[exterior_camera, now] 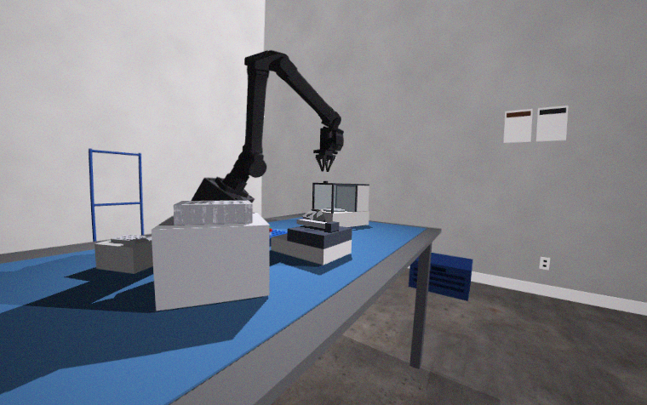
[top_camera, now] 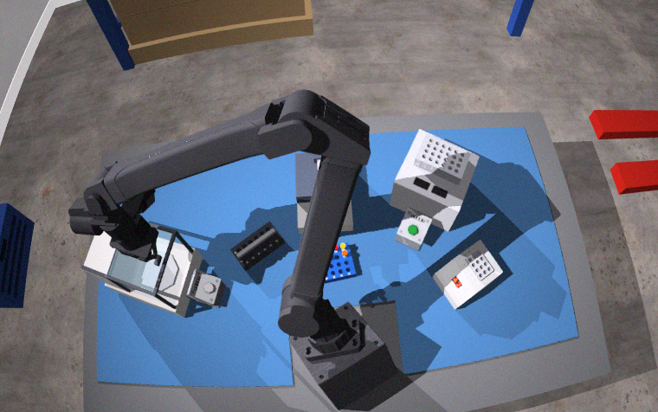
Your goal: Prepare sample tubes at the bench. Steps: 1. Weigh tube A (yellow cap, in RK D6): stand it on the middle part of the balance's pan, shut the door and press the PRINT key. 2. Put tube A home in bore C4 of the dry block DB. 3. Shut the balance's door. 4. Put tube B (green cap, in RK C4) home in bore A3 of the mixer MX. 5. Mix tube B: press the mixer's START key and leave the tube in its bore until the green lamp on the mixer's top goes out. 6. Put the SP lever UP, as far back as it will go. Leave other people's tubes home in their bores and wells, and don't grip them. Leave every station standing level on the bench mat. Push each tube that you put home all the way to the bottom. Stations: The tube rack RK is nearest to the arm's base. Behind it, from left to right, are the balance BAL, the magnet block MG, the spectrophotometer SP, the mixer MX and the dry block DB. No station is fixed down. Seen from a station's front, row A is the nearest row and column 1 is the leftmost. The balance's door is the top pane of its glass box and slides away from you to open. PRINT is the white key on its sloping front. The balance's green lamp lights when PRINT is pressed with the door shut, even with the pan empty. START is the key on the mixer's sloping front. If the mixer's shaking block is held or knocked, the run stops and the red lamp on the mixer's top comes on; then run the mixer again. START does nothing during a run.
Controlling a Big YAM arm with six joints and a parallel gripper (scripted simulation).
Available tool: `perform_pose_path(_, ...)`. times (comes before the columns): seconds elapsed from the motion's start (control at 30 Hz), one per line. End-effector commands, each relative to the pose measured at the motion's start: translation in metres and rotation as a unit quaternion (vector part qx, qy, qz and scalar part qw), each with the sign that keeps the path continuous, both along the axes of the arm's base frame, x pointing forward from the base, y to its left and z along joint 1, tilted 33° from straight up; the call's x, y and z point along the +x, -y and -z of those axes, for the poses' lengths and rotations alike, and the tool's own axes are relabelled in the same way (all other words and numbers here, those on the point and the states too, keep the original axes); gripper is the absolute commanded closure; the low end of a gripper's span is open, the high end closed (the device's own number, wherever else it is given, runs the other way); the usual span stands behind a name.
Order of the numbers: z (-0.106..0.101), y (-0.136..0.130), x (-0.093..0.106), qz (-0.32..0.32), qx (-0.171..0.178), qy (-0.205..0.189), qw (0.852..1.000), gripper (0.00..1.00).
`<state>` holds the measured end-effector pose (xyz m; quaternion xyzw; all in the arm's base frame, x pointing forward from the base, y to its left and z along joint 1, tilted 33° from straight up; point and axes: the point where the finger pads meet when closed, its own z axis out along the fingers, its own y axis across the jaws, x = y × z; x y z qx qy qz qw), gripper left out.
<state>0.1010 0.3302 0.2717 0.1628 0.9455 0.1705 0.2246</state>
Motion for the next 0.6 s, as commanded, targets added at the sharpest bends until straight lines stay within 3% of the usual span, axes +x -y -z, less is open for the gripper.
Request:
perform_pose_path(0.0,0.007,-0.006,0.006,-0.002,-0.002,0.002,1.0,0.7)
perform_pose_path(0.3,0.02,-0.009,0.014,-0.002,-0.002,0.002,1.0,0.7)
perform_pose_path(0.4,0.011,-0.012,0.014,-0.003,0.01,0.003,1.0,0.7)
perform_pose_path(0.57,0.028,-0.012,0.019,-0.002,-0.002,0.002,1.0,0.7)
